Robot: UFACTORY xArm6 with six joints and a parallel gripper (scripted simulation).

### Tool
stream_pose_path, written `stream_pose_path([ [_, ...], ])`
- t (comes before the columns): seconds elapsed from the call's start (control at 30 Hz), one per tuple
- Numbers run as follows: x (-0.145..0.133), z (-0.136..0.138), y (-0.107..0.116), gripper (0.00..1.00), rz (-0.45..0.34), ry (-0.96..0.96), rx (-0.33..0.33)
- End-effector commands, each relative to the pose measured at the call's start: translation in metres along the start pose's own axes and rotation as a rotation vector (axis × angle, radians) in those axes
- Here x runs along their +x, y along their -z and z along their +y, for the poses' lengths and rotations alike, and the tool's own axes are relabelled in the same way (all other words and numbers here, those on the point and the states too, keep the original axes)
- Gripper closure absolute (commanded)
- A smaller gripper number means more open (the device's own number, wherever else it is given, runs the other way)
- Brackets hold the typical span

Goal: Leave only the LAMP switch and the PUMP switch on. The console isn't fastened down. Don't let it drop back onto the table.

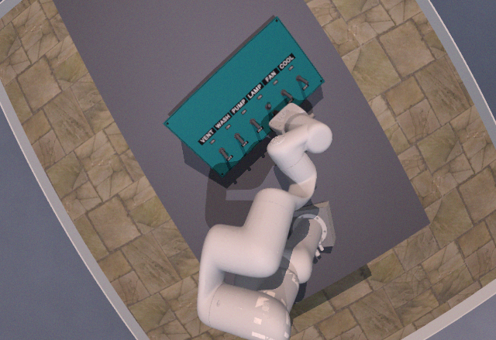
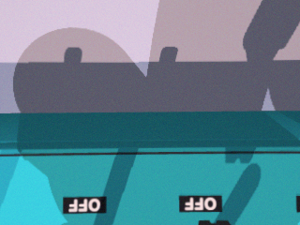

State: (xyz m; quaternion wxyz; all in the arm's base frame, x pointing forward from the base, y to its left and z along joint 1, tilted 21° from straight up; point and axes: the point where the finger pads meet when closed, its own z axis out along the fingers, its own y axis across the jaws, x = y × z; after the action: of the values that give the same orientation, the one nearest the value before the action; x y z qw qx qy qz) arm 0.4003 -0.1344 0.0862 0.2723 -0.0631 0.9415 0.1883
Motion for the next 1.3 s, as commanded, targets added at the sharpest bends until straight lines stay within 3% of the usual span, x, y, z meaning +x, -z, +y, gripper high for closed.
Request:
stream_pose_path([
  [0.0, 0.000, -0.001, 0.001, 1.00, -0.003, 0.002, 0.002],
  [0.17, 0.000, -0.001, 0.010, 1.00, -0.003, 0.002, 0.002],
  [0.37, 0.000, -0.001, 0.042, 1.00, -0.003, 0.002, 0.002],
  [0.43, 0.000, -0.001, 0.042, 1.00, -0.003, 0.002, 0.002],
  [0.67, 0.000, -0.001, 0.093, 1.00, -0.003, 0.002, 0.002],
  [0.8, 0.000, 0.000, 0.111, 1.00, -0.003, 0.002, 0.002],
  [1.17, 0.000, 0.000, 0.118, 1.00, -0.003, 0.002, 0.002],
  [1.27, 0.008, 0.030, 0.120, 1.00, -0.003, 0.002, 0.002],
])
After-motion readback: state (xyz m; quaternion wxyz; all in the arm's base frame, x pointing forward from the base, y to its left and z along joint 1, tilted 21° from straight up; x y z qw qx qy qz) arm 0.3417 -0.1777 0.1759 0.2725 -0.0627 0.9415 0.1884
